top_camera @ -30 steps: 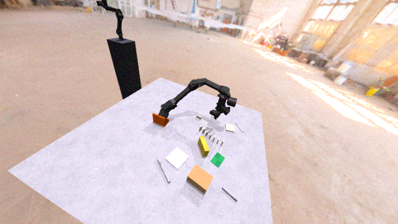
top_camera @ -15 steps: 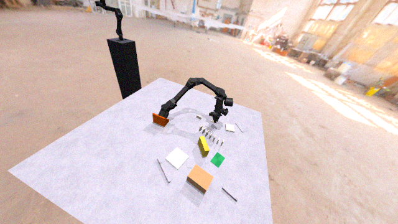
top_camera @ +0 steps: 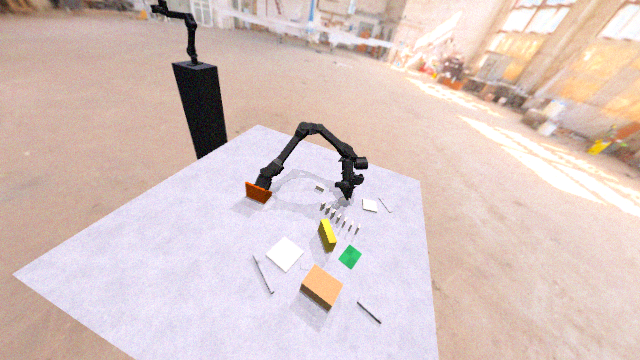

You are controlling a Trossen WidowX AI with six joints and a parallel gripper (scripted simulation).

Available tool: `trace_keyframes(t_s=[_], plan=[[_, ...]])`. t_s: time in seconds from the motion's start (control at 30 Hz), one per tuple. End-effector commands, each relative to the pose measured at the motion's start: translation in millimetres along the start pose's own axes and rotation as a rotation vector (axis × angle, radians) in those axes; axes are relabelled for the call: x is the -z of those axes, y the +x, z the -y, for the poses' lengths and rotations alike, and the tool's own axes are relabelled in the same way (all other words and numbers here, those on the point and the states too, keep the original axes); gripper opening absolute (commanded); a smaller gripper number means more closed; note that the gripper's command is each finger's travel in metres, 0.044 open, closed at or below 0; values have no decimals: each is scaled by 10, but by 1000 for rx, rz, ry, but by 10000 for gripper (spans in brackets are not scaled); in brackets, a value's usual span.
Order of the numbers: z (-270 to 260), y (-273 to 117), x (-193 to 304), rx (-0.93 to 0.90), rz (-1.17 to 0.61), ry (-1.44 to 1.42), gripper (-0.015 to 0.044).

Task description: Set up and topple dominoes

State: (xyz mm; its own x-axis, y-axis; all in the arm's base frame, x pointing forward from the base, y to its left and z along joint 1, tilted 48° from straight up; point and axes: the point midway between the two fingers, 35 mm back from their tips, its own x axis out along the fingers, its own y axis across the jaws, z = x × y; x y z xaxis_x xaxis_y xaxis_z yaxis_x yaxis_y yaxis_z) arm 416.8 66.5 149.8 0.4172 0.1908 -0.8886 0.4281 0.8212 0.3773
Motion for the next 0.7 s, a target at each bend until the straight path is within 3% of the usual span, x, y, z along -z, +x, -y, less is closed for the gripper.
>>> trace_keyframes(t_s=[0.0,0.67], plan=[[-8,8,1,18,91,16,107],[-110,-142,52,-20,500,136,107]])
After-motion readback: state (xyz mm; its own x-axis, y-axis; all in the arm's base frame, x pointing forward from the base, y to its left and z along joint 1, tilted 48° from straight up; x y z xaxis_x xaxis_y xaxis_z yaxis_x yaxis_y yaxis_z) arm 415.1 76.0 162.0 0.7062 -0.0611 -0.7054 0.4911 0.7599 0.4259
